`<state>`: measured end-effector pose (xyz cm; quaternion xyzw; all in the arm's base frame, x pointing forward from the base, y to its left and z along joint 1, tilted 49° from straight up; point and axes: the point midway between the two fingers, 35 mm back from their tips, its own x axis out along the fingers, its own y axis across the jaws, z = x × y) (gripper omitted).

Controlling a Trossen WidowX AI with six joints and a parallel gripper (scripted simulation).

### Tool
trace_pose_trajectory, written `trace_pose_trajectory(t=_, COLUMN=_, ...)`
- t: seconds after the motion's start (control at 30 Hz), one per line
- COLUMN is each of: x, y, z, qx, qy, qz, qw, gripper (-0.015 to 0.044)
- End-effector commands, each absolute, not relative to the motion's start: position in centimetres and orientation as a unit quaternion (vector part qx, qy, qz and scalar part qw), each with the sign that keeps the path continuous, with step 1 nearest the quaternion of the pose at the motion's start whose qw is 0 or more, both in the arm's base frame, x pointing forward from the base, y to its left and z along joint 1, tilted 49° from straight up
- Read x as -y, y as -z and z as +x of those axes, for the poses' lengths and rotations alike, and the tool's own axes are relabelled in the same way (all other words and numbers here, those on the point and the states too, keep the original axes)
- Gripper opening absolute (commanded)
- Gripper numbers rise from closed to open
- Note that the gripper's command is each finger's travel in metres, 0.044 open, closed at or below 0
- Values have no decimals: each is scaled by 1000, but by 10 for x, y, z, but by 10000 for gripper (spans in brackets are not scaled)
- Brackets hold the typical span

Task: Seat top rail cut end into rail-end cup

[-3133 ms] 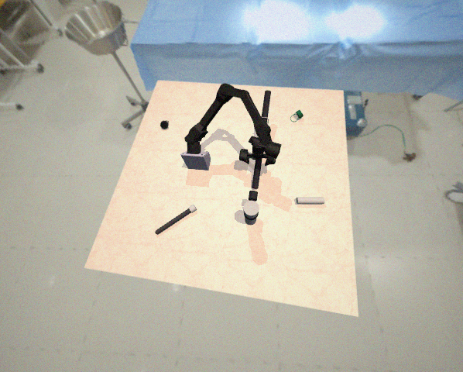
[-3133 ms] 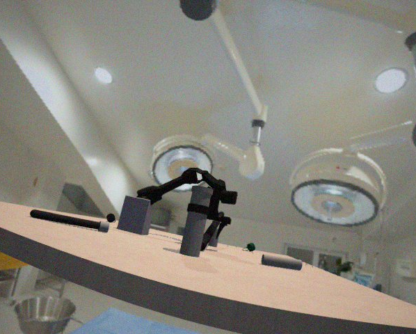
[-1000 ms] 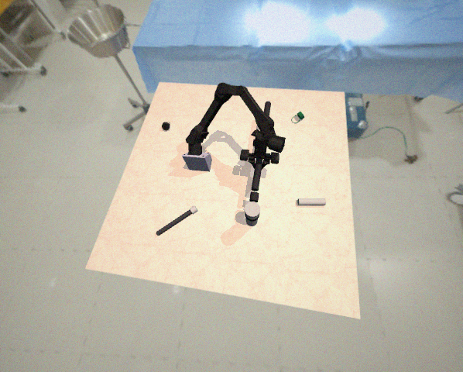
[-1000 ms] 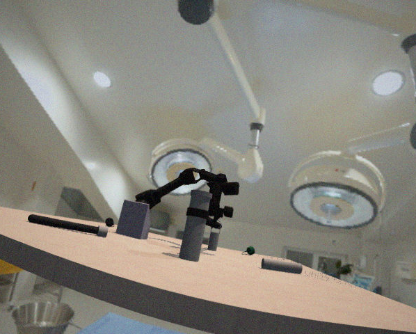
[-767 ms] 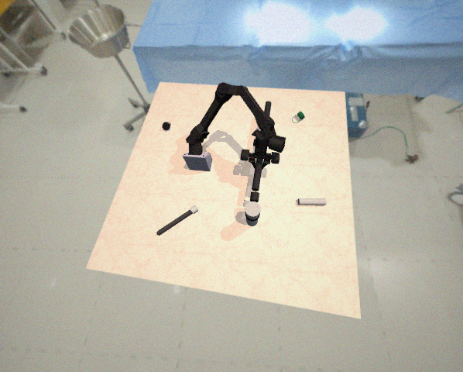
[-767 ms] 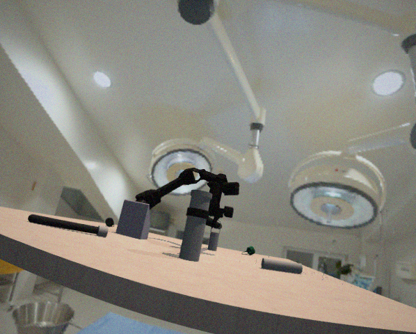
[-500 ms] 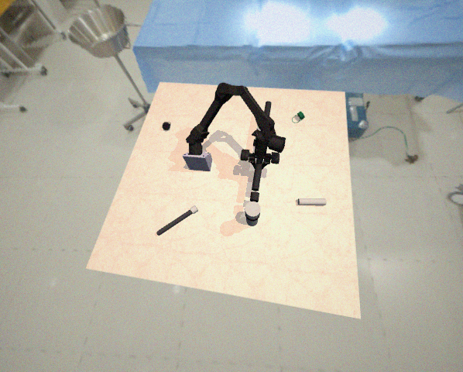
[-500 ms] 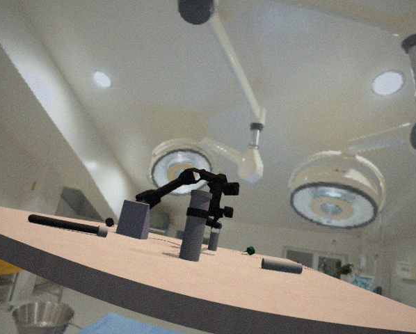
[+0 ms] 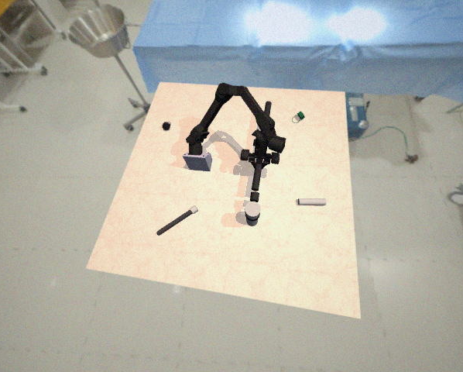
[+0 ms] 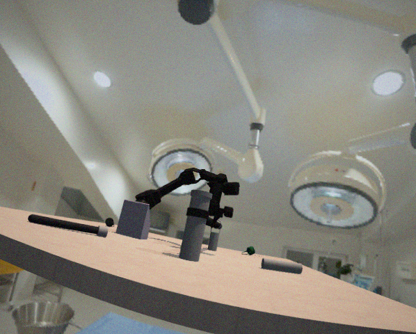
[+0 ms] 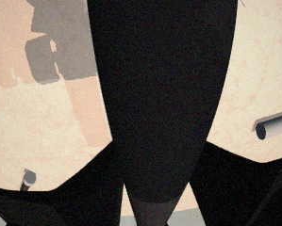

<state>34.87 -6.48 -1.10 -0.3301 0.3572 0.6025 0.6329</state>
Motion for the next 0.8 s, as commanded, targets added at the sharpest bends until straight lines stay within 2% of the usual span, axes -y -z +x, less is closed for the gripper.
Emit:
trace_pose_trajectory(t=0.0, x=72, y=10, z=350, qx=-358, qy=-598, qz=-334, qw=634, gripper=0)
trace_pose_trajectory(t=0.77, x=80, y=13, z=350, qx=-358, qy=-599, qz=-333, qw=634, gripper=0)
